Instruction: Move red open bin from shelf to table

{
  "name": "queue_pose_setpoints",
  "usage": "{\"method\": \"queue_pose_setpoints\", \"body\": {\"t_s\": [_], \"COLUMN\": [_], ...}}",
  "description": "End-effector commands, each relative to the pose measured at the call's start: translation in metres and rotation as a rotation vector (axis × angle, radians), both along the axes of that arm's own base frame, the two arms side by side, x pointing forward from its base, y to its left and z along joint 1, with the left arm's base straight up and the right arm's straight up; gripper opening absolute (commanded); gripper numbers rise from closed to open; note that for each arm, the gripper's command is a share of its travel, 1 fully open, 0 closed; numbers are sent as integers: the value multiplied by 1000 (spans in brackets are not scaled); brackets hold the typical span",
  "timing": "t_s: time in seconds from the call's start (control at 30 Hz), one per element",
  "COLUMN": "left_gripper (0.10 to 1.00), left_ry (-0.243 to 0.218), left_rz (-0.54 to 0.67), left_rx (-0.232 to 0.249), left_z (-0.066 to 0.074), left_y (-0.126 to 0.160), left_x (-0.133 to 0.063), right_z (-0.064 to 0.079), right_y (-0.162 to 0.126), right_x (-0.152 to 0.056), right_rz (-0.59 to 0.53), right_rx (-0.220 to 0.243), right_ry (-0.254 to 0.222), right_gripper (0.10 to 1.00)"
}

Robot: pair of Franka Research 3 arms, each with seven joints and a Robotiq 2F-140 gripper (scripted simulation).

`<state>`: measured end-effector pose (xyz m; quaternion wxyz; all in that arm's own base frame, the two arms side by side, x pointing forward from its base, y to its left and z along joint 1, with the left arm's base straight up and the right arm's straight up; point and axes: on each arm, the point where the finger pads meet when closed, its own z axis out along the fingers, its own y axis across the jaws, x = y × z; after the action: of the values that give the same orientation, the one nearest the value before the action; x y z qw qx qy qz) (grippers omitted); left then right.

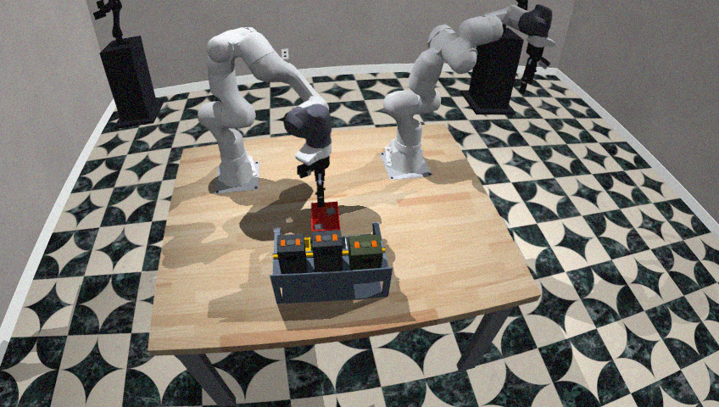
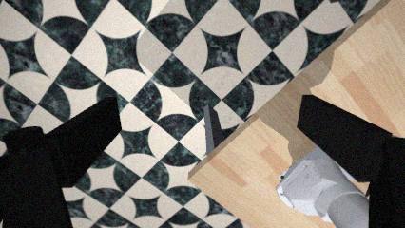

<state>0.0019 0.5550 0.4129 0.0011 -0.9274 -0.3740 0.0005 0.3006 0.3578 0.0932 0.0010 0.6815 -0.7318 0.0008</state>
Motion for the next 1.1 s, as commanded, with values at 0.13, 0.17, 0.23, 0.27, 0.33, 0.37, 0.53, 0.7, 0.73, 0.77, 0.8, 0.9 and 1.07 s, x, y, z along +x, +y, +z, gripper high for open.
{"method": "queue_pose_setpoints", "body": {"t_s": [0.13, 0.17, 0.23, 0.27, 0.33, 0.37, 0.53, 0.7, 0.73, 0.77, 0.8, 0.9, 1.07], "left_gripper": [1000, 1000, 1000, 1000, 1000, 1000, 1000, 1000, 1000, 1000, 1000, 1000, 1000], "left_ry": [0, 0, 0, 0, 0, 0, 0, 0, 0, 0, 0, 0, 0], "left_rz": [0, 0, 0, 0, 0, 0, 0, 0, 0, 0, 0, 0, 0], "left_rx": [0, 0, 0, 0, 0, 0, 0, 0, 0, 0, 0, 0, 0], "left_z": [0, 0, 0, 0, 0, 0, 0, 0, 0, 0, 0, 0, 0], "left_y": [0, 0, 0, 0, 0, 0, 0, 0, 0, 0, 0, 0, 0], "left_x": [0, 0, 0, 0, 0, 0, 0, 0, 0, 0, 0, 0, 0], "right_z": [0, 0, 0, 0, 0, 0, 0, 0, 0, 0, 0, 0, 0], "right_y": [1, 1, 1, 1, 1, 1, 1, 1, 1, 1, 1, 1, 1], "right_x": [-1, -1, -1, -1, -1, -1, -1, -2, -2, -2, -2, -3, -4], "right_rz": [10, 10, 10, 10, 10, 10, 10, 10, 10, 10, 10, 10, 10], "right_rx": [3, 3, 3, 3, 3, 3, 3, 3, 3, 3, 3, 3, 3], "right_ry": [0, 0, 0, 0, 0, 0, 0, 0, 0, 0, 0, 0, 0], "right_gripper": [99, 99, 99, 99, 99, 99, 99, 99, 99, 99, 99, 99, 99]}}
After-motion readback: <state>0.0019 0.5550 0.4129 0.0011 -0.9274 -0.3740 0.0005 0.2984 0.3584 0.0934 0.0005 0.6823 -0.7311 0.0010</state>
